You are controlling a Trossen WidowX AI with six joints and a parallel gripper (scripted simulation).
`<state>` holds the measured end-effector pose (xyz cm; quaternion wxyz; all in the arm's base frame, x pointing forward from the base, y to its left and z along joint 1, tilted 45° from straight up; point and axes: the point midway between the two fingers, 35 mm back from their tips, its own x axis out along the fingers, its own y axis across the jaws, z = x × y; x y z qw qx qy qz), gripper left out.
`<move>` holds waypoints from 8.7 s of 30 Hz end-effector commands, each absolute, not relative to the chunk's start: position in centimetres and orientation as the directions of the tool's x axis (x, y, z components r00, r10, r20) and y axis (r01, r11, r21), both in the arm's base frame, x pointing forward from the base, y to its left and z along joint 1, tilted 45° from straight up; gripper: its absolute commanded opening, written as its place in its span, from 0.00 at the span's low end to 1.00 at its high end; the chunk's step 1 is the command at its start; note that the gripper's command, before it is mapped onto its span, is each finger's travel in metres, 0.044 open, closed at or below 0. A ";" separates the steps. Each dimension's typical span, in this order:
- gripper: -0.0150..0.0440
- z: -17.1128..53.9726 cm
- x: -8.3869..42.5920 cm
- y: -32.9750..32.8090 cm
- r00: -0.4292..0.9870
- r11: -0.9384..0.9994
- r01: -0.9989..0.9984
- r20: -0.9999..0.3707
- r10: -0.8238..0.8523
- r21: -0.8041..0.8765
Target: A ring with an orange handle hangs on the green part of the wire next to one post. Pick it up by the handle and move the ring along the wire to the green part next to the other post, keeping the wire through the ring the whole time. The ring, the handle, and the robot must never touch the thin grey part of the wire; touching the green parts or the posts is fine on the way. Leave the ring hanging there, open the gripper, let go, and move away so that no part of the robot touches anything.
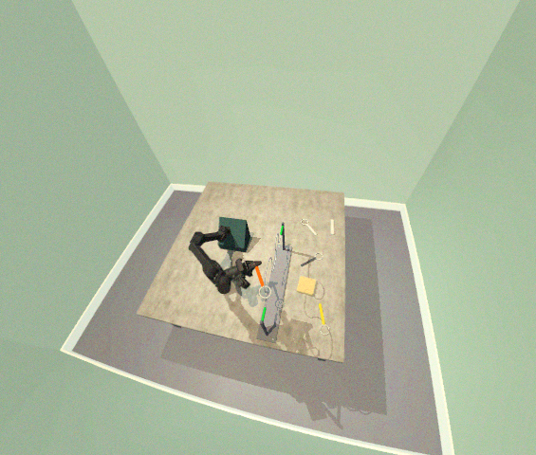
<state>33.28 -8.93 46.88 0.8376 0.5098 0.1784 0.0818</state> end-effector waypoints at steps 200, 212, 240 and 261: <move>0.00 47.7 32.8 -15.9 0.799 0.051 0.134 0.077 -0.596 -0.990; 0.00 48.3 32.7 -16.0 0.800 -0.097 0.117 0.152 -0.580 -0.988; 0.00 49.5 32.7 -15.7 0.807 -0.430 0.074 0.308 -0.504 -0.900; 0.00 50.4 32.7 -15.3 0.817 -0.649 0.044 0.402 -0.414 -0.760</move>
